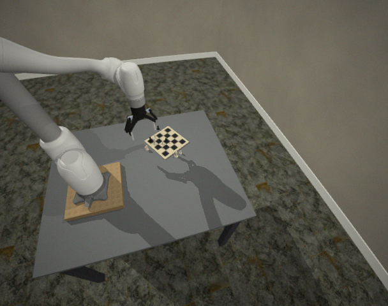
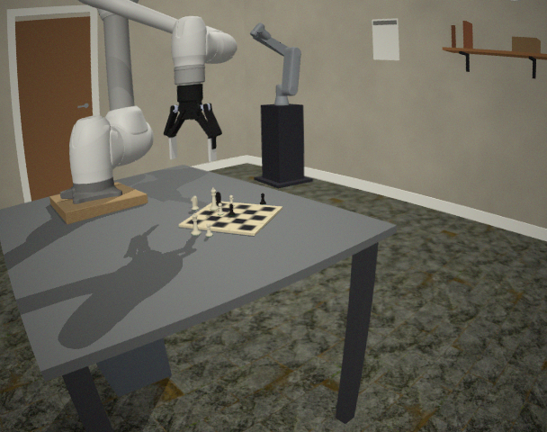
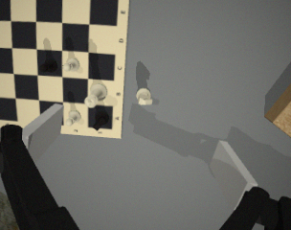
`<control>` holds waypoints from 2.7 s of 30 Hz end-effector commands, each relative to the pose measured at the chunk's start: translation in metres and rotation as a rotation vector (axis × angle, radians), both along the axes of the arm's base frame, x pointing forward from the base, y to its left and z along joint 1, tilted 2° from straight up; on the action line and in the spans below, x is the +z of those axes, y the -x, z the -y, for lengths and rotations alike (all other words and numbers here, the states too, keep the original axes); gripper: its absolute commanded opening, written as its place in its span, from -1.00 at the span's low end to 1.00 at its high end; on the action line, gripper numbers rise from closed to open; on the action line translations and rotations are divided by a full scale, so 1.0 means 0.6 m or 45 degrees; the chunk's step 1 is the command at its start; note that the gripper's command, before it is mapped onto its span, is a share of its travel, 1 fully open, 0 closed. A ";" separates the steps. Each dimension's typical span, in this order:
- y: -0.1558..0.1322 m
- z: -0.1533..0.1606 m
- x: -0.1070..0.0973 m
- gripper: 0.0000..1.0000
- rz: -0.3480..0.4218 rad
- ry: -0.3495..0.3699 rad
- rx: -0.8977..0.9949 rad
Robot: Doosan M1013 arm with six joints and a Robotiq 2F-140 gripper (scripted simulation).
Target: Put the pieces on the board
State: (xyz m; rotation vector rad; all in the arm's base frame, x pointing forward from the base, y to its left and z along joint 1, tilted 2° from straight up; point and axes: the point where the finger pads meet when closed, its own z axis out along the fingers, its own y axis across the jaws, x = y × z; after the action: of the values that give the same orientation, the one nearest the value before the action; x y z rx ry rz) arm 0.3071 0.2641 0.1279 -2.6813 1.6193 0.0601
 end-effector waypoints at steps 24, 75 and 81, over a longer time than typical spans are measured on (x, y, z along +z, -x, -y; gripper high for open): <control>0.000 0.001 -0.035 1.00 -0.051 0.015 -1.137; 0.001 0.002 -0.046 -0.56 -0.056 0.059 -1.999; 0.001 0.002 -0.050 -0.56 -0.056 0.059 -1.999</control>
State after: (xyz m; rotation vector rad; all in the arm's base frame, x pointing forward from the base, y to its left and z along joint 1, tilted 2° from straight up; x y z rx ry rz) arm 0.3066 0.2630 0.0989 -0.7582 3.0720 0.0522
